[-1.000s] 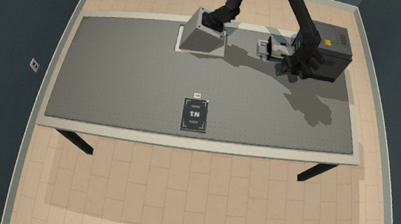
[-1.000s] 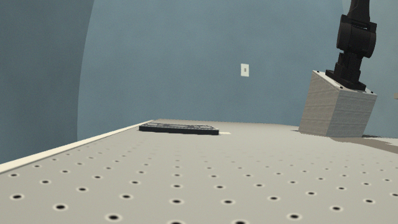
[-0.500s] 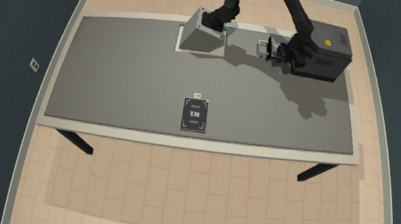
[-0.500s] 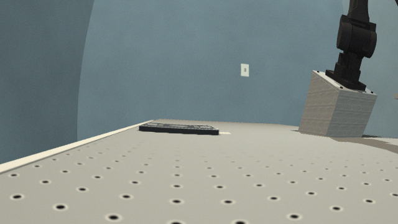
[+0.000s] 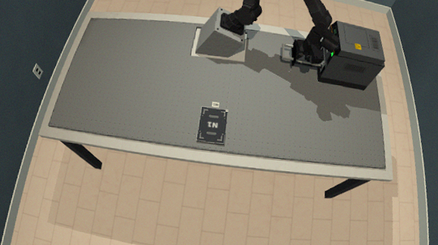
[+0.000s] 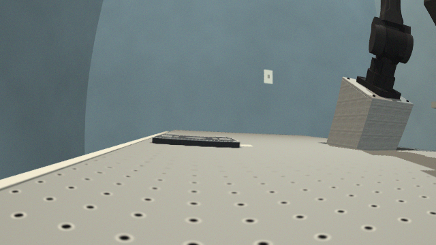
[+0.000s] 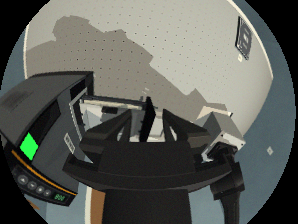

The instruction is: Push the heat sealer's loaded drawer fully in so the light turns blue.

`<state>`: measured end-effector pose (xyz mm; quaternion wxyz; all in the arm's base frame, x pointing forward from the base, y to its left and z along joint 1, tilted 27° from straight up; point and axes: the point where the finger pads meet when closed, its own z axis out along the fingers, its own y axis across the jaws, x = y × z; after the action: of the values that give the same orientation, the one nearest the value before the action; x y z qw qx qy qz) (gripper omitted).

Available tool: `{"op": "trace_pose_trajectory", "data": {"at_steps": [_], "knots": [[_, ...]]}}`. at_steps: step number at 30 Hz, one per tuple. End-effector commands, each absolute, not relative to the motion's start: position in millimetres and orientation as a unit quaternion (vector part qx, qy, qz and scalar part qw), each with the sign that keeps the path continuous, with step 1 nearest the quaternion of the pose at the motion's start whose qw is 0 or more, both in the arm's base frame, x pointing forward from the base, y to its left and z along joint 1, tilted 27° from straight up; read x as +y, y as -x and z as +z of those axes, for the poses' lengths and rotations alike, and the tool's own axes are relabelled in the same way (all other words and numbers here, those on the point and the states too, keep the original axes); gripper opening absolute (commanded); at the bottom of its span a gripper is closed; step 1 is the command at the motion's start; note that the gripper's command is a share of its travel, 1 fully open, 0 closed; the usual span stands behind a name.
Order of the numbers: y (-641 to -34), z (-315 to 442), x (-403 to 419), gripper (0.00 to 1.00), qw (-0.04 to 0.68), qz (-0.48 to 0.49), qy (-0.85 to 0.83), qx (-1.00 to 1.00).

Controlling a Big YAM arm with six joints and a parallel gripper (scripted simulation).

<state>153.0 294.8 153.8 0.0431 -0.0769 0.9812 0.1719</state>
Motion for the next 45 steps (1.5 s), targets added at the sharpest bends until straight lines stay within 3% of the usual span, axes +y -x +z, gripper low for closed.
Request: {"op": "trace_pose_trajectory", "data": {"at_steps": [1, 30, 33, 45], "knots": [[-144.6, 162.5, 293.1, 0.45, 0.052, 0.194, 0.053, 0.978], [-73.1, 117.7, 235.1, 0.45, 0.009, 0.234, -0.03, 0.972], [-79.5, 143.1, 249.7, 0.45, 0.019, 0.26, -0.028, 0.965], [-74.7, 109.5, 240.6, 0.45, 0.008, 0.232, -0.03, 0.972]]}}
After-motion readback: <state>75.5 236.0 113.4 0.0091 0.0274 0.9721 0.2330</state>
